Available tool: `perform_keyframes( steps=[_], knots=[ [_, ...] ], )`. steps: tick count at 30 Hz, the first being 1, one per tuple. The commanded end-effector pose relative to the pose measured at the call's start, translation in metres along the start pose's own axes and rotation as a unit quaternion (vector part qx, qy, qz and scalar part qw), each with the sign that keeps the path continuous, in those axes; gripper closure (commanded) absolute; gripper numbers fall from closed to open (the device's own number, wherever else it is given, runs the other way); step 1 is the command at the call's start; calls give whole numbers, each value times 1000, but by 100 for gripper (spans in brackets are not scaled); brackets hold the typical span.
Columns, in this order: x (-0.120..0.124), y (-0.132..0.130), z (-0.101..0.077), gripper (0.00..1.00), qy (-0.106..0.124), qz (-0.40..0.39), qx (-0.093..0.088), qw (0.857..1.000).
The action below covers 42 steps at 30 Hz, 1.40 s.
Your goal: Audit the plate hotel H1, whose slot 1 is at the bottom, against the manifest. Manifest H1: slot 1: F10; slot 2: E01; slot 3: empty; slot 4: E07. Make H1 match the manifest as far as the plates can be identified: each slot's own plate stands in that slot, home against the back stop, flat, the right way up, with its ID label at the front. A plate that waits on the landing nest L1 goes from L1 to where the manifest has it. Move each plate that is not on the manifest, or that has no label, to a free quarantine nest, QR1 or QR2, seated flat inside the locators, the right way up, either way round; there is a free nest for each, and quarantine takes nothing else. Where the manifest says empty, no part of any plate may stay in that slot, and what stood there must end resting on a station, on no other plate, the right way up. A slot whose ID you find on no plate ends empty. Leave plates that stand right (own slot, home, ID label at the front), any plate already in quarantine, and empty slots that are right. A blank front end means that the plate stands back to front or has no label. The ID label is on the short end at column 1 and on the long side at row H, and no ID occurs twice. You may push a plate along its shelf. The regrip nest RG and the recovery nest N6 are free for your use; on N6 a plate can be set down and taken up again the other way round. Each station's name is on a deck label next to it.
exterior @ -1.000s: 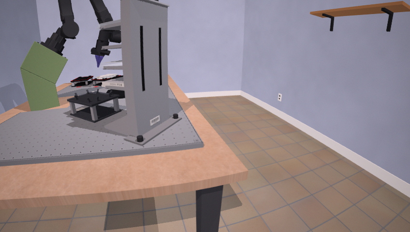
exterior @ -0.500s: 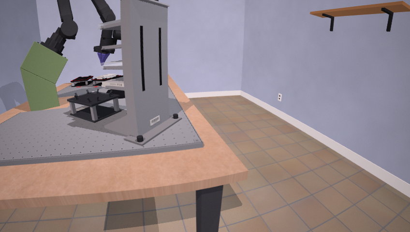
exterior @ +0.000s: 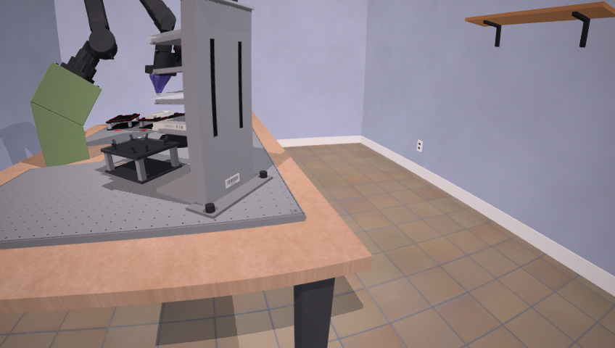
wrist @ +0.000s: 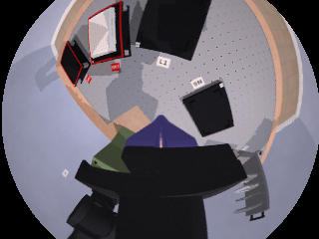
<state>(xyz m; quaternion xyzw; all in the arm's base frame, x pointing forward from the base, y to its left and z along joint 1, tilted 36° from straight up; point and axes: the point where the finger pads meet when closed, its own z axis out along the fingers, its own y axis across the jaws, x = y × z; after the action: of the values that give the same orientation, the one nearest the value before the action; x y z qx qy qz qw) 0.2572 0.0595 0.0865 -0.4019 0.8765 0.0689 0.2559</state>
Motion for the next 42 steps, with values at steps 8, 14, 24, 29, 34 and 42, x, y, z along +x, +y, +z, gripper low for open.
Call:
perform_keyframes(
  steps=[8, 14, 24, 29, 34, 42],
  knots=[
    [-7, -41, -37, 100, -29, 131, 44, 990],
    [-1, -50, -45, 100, -34, 182, 54, 981],
    [14, -72, -69, 100, -47, 288, 76, 953],
    [19, -78, -76, 100, -53, 324, 83, 941],
    [27, -87, -89, 100, -64, 384, 95, 916],
    [42, -100, -110, 100, -77, 451, 109, 882]
  ],
)
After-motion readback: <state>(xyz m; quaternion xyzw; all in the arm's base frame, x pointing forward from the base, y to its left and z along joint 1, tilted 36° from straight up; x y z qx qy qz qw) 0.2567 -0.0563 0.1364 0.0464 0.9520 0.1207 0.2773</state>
